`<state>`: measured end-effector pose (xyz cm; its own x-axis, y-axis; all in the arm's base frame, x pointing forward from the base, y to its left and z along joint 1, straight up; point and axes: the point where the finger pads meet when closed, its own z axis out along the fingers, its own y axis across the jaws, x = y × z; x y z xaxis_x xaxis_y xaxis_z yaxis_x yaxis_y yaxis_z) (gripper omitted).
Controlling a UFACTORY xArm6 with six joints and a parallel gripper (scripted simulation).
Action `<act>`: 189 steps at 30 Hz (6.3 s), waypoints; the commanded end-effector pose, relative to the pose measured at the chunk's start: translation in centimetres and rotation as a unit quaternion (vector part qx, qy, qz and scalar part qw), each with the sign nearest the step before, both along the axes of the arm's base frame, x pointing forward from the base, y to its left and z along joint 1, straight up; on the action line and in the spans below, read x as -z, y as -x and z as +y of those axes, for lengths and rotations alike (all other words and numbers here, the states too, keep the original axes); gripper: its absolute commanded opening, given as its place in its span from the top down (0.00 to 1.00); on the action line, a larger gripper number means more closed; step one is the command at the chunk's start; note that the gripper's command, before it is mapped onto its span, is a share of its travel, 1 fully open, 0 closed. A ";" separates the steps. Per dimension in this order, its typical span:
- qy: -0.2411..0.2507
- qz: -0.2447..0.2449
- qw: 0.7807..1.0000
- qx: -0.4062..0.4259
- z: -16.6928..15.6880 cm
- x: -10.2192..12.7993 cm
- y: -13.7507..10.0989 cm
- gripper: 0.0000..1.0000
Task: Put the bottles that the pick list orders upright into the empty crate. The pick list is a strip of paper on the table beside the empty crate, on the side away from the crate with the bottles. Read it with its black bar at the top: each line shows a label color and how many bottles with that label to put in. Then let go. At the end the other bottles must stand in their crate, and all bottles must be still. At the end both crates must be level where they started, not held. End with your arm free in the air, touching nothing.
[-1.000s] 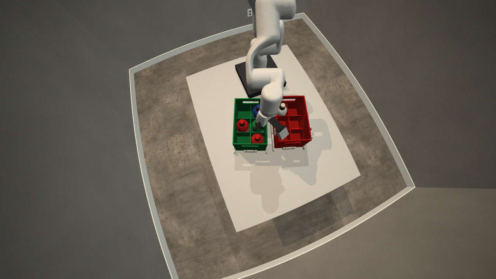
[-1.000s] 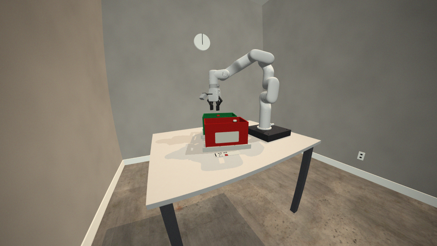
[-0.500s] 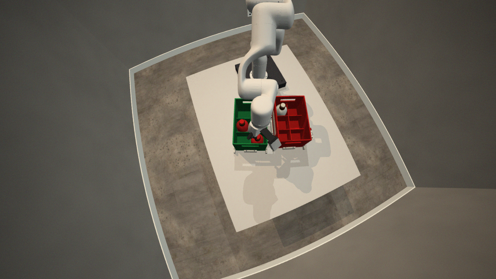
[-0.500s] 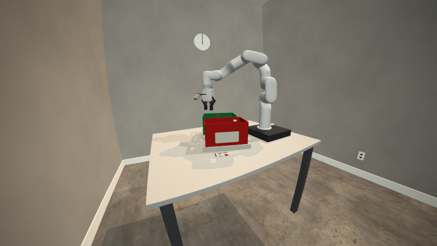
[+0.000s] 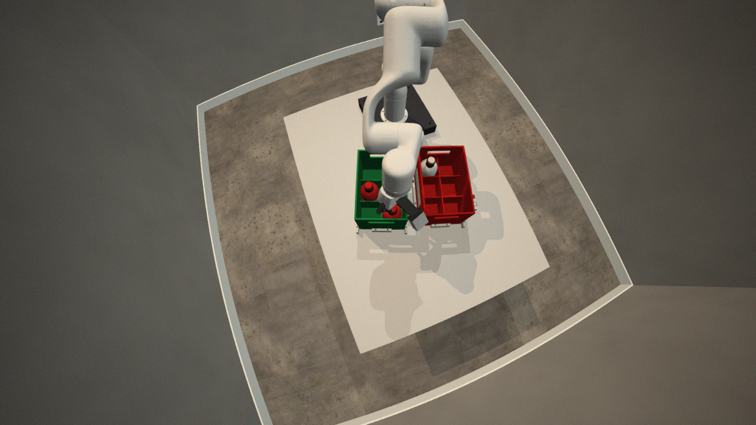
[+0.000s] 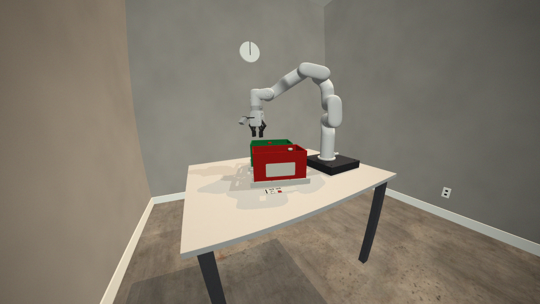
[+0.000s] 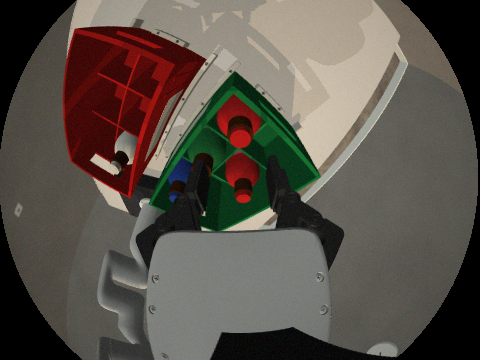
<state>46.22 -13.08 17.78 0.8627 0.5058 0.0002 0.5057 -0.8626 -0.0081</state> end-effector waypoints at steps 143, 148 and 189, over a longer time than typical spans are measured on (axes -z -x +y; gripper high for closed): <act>0.001 -0.002 1.000 0.000 0.0 4.4 -0.1 1.00; 0.001 -0.002 1.000 0.000 0.0 3.5 -0.1 1.00; 0.001 -0.002 1.000 0.000 -0.1 -2.3 -0.1 1.00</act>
<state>46.23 -13.10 19.56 0.8627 0.5057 0.0006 0.5057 -0.8627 -0.0076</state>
